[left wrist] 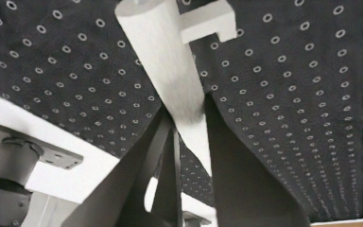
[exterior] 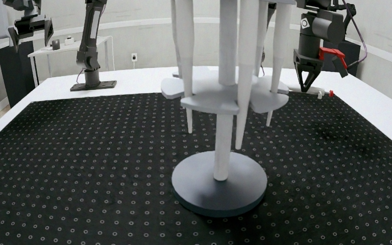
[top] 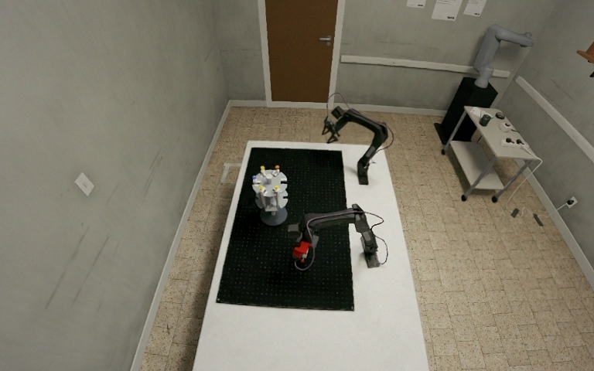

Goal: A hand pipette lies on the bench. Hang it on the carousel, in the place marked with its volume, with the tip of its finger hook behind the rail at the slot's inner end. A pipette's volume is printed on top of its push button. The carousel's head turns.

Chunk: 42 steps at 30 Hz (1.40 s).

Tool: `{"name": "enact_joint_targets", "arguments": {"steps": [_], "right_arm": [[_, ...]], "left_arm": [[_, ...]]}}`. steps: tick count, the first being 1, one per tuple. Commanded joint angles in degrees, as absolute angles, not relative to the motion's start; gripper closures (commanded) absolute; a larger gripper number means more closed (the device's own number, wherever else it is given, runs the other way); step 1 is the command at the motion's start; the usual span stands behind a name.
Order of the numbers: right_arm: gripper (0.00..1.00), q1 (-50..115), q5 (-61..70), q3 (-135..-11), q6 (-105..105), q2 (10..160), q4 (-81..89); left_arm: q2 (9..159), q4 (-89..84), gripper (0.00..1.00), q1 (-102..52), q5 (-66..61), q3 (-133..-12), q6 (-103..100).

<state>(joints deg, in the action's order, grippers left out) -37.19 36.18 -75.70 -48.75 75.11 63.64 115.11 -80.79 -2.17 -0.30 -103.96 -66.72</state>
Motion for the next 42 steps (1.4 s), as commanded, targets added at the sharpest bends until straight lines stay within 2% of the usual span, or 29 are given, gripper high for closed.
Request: {"name": "enact_joint_targets", "arguments": {"steps": [1,42], "right_arm": [[0.0,-37.7,37.1,-76.8,-49.1,75.5,63.2],[0.0,-37.7,37.1,-76.8,-49.1,75.5,63.2]], "left_arm": [[112.5,-79.3,0.88,-2.9,0.4,-102.9,-68.7],[100.8,-76.5,0.88,-21.2,0.4,-87.8,-87.0]]}}
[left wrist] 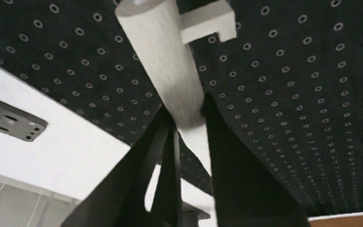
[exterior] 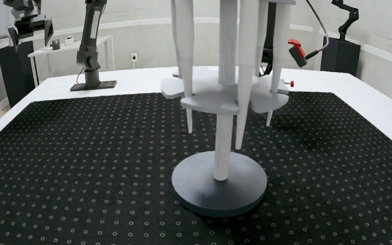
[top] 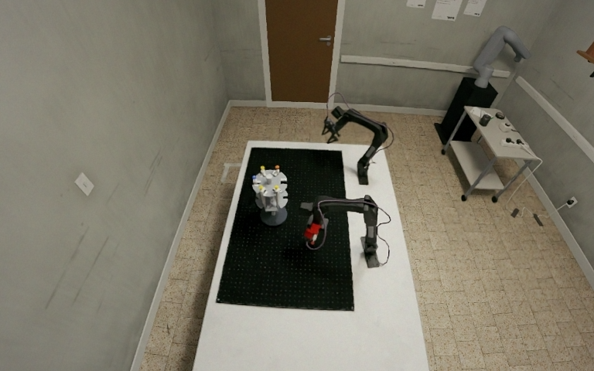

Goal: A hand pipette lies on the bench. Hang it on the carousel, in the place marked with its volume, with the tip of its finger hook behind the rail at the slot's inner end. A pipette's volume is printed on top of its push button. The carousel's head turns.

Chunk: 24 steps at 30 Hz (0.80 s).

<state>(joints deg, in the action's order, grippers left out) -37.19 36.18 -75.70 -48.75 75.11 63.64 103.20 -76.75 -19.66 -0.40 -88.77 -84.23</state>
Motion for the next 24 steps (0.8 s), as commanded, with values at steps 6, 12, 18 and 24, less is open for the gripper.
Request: {"name": "enact_joint_targets", "arguments": {"steps": [6,12,18,24], "right_arm": [[0.0,-37.7,37.1,-76.8,-49.1,75.5,63.2],[0.0,-37.7,37.1,-76.8,-49.1,75.5,63.2],[0.0,-37.7,37.1,-76.8,-49.1,75.5,63.2],[0.0,-37.7,37.1,-76.8,-49.1,75.5,63.2]], "left_arm": [[99.8,-76.3,0.88,-24.7,0.4,-86.7,-90.4],[99.2,-76.3,0.88,-27.1,0.4,-86.2,-92.8],[98.6,-76.6,0.88,-30.6,0.4,-86.2,-96.3],[98.3,-76.8,0.88,-34.2,0.4,-86.2,-99.9]]}}
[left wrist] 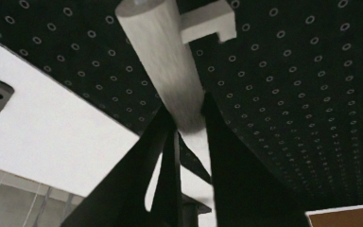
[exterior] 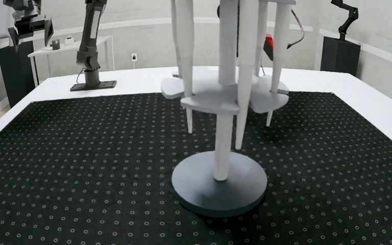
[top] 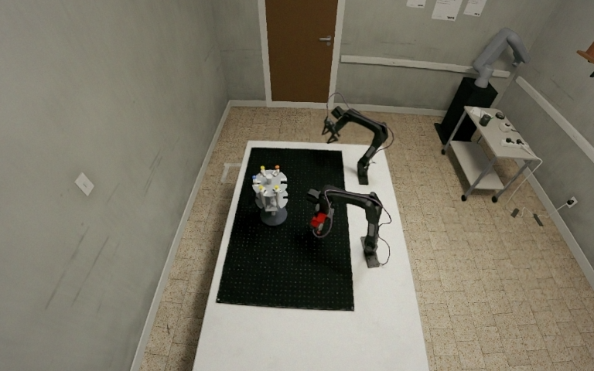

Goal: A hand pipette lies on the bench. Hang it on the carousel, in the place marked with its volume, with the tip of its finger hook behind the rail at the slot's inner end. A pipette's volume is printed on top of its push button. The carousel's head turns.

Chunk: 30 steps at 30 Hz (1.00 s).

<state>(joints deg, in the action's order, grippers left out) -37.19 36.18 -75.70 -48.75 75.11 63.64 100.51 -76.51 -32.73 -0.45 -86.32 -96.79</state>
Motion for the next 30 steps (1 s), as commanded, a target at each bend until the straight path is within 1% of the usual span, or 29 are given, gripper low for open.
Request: {"name": "enact_joint_targets", "arguments": {"steps": [1,13,26,30], "right_arm": [[0.0,-37.7,37.1,-76.8,-49.1,75.5,63.2],[0.0,-37.7,37.1,-76.8,-49.1,75.5,63.2],[0.0,-37.7,37.1,-76.8,-49.1,75.5,63.2],[0.0,-37.7,37.1,-76.8,-49.1,75.5,63.2]], "left_arm": [[98.3,-76.8,0.88,-34.8,0.4,-86.2,-100.5],[98.4,-77.3,0.88,-40.8,0.3,-87.9,-106.6],[98.6,-77.4,0.88,-41.3,1.0,-88.1,-84.5],[98.6,-77.4,0.88,-41.1,0.7,-88.2,-83.3]]}}
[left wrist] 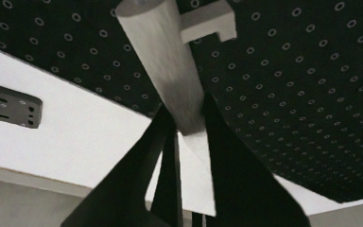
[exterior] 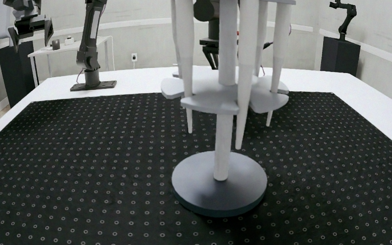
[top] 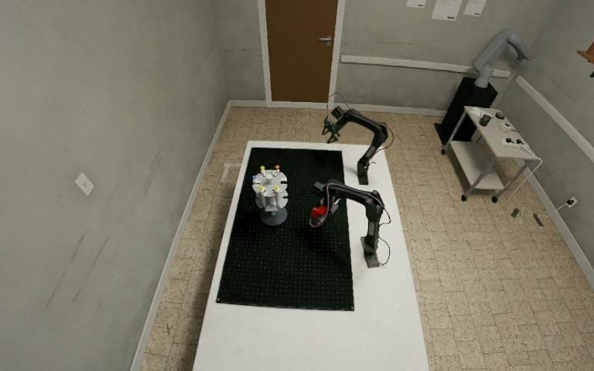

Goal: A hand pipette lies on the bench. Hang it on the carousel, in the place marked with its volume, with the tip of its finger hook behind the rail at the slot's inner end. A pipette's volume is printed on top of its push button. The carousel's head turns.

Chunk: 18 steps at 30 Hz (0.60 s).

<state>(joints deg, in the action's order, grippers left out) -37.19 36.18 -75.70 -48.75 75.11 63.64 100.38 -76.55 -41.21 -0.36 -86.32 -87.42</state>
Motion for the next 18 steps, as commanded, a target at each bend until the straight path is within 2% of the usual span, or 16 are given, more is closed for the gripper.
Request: {"name": "enact_joint_targets", "arguments": {"steps": [1,18], "right_arm": [[0.0,-37.7,37.1,-76.8,-49.1,75.5,63.2],[0.0,-37.7,37.1,-76.8,-49.1,75.5,63.2]], "left_arm": [[98.6,-77.4,0.88,-41.1,0.7,-88.2,-81.3],[98.6,-77.2,0.88,-41.2,0.7,-88.2,-57.6]]}}
